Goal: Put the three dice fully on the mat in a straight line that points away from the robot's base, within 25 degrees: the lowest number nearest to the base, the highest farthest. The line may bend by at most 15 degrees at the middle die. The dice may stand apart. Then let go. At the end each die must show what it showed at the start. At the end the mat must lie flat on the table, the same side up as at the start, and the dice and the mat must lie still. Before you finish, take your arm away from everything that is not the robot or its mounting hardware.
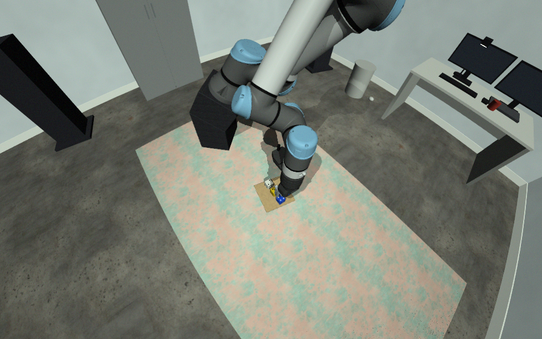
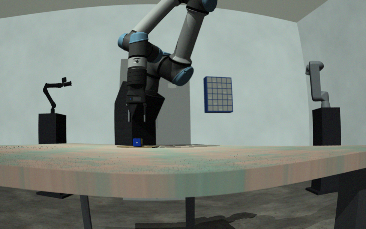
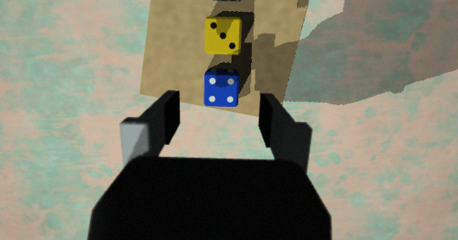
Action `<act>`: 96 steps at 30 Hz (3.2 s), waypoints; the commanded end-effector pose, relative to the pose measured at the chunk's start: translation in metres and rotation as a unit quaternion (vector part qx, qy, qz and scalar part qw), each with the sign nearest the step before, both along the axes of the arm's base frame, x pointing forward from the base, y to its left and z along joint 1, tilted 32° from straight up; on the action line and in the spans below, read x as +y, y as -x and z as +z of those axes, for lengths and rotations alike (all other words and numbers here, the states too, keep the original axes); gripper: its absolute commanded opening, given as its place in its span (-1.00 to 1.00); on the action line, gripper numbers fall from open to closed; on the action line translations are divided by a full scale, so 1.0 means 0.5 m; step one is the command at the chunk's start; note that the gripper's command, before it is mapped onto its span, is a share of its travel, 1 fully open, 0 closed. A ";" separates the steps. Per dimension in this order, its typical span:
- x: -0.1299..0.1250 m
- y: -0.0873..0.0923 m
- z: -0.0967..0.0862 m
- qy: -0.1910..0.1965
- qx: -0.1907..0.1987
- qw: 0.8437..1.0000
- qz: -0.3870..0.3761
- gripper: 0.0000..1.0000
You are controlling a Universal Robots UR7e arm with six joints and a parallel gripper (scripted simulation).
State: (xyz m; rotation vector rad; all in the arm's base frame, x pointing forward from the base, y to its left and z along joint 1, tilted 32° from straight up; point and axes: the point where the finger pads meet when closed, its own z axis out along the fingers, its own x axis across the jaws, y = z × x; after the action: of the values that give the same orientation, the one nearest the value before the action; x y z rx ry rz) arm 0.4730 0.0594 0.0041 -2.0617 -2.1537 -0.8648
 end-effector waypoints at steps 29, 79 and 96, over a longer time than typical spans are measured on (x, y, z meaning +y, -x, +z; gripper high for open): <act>-0.068 0.056 0.140 0.000 -0.001 1.000 0.000 1.00; -0.071 0.059 0.146 0.000 -0.001 1.000 0.000 1.00; -0.071 0.059 0.146 0.000 -0.001 1.000 0.000 1.00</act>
State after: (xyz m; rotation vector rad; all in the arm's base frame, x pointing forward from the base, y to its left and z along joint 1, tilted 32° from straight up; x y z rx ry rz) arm 0.4434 0.0242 0.0766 -2.0617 -2.1536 -0.8650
